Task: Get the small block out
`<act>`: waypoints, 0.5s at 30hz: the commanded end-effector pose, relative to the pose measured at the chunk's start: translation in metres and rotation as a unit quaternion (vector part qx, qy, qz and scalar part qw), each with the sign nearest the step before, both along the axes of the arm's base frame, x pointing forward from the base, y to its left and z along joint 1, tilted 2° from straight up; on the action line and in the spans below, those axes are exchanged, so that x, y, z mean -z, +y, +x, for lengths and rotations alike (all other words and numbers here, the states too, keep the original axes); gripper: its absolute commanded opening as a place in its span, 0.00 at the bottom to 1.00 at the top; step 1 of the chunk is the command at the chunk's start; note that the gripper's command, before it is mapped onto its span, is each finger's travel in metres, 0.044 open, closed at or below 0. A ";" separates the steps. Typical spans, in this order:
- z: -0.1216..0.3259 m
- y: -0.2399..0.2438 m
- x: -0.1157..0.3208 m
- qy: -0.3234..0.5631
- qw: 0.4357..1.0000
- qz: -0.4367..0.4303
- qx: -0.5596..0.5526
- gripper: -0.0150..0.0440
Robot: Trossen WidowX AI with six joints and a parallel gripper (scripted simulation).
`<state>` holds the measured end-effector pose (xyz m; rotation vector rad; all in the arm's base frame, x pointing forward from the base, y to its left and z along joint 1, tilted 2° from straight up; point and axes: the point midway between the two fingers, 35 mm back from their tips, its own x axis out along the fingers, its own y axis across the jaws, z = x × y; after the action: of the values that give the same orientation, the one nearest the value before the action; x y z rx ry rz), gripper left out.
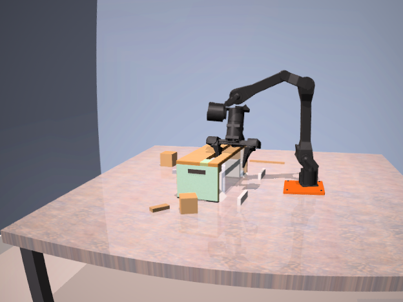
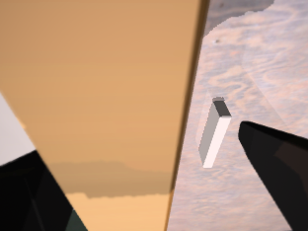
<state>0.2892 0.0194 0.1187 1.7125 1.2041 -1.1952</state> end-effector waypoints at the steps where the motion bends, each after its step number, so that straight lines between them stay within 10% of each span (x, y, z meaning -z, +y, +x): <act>1: 0.004 0.009 0.000 -0.001 1.000 -0.001 0.002 0.93; 15: 0.013 0.037 0.000 -0.001 1.000 0.000 0.002 0.93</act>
<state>0.2986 0.0500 0.1178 1.7136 1.2069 -1.1961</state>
